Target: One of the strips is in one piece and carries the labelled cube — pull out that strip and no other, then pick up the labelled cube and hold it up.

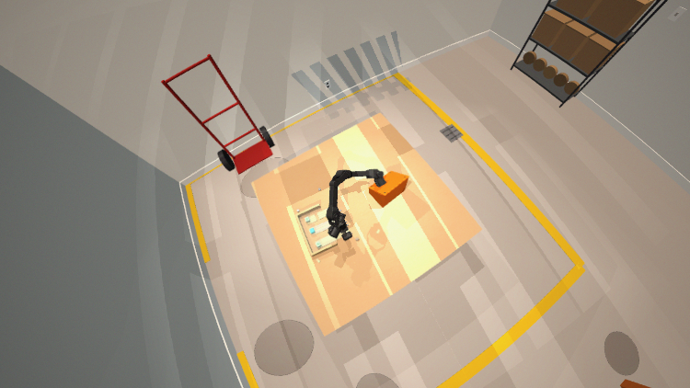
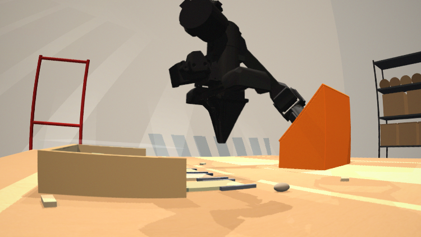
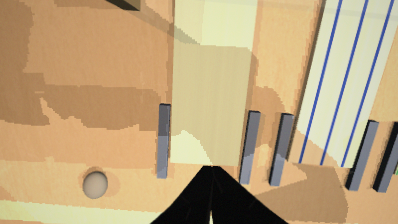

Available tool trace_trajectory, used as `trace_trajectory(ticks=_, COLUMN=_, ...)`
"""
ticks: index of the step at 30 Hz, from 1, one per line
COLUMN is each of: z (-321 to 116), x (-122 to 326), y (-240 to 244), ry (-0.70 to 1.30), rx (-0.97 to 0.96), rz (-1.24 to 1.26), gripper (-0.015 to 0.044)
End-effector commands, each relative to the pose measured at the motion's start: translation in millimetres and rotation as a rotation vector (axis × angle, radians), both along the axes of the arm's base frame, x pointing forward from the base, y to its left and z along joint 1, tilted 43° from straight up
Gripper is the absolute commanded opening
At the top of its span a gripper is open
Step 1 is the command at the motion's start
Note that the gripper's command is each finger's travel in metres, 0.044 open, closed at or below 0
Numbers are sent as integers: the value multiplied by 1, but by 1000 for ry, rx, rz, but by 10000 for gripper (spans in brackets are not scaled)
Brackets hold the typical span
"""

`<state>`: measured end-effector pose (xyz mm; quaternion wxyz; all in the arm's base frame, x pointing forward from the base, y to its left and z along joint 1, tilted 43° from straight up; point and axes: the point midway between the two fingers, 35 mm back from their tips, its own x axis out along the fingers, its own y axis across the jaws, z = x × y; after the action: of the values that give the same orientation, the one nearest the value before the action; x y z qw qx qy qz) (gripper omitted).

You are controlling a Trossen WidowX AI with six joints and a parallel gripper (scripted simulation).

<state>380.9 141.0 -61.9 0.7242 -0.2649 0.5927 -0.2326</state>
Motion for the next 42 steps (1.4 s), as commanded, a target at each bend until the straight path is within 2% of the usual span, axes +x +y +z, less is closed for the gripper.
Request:
trace_trajectory(ticks=1, z=-5, x=1, y=-3, ry=0, rx=5, rz=-6, gripper=0)
trace_trajectory(ticks=42, z=-48, x=9, y=-45, ry=-1, rx=1, rz=-6, gripper=0)
